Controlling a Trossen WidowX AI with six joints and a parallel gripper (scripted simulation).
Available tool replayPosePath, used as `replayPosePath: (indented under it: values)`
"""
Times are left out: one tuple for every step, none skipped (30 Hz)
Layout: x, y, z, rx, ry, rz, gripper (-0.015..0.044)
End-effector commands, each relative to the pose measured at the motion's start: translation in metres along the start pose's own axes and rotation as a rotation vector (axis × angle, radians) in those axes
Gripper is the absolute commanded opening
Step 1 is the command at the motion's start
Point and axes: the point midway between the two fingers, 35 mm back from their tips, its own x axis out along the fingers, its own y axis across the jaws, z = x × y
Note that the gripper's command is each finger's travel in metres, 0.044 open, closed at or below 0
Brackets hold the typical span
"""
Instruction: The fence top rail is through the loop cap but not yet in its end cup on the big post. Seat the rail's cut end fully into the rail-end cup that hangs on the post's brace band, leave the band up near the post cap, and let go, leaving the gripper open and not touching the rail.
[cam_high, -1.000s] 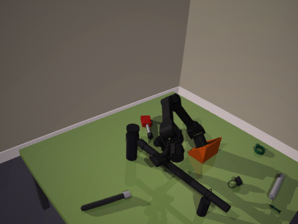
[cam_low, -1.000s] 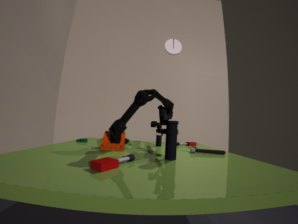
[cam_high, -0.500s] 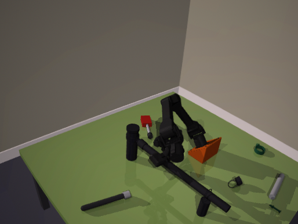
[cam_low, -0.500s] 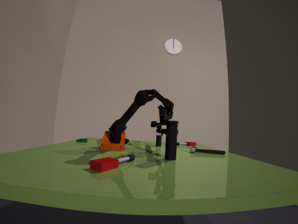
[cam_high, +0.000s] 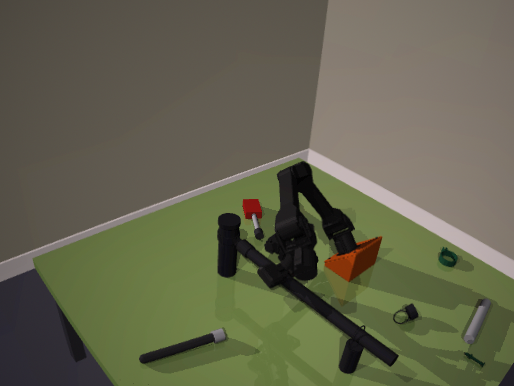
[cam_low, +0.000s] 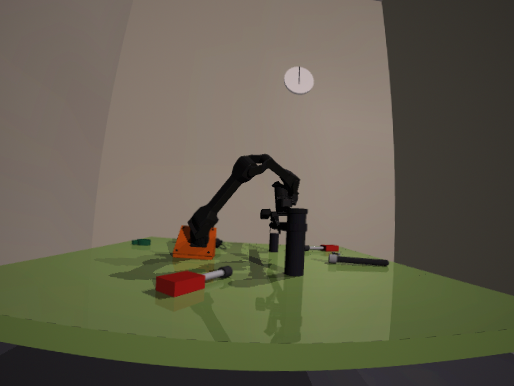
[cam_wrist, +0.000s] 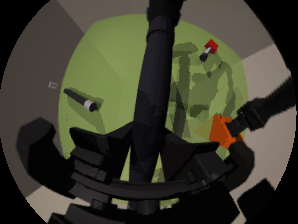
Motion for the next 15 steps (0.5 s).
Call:
replayPosePath:
  values:
    - [-0.0017,0.0003,-0.0015,0.001,0.000,0.004,0.0000]
    - [-0.0018,0.0004,-0.0016,0.001,-0.001,0.004,0.0000]
    - [-0.0019,0.0004,-0.0016,0.001,-0.001,0.004,0.0000]
    - [-0.0021,0.0004,-0.0017,0.001,-0.002,0.004,0.0000]
    - [-0.0022,0.0004,-0.0017,0.001,-0.002,0.004,0.0000]
    - [-0.0023,0.0004,-0.0018,0.000,-0.003,0.004,0.0000]
    - [-0.0025,0.0004,-0.0018,0.000,-0.003,0.004,0.0000]
    - [-0.0026,0.0004,-0.0019,0.000,-0.004,0.004,0.0000]
    - [-0.0027,0.0005,-0.0020,0.000,-0.004,0.004,0.0000]
    - [-0.0029,0.0005,-0.0020,0.000,-0.005,0.004,0.0000]
    - [-0.0030,0.0005,-0.0021,0.000,-0.006,0.004,0.0000]
    - [-0.0031,0.0005,-0.0021,0.000,-0.007,0.004,0.0000]
    - [-0.0033,0.0006,-0.0022,0.000,-0.008,0.004,0.0000]
    - [-0.0034,0.0006,-0.0022,0.000,-0.008,0.004,0.0000]
    - [-0.0035,0.0006,-0.0022,-0.001,-0.009,0.004,0.0000]
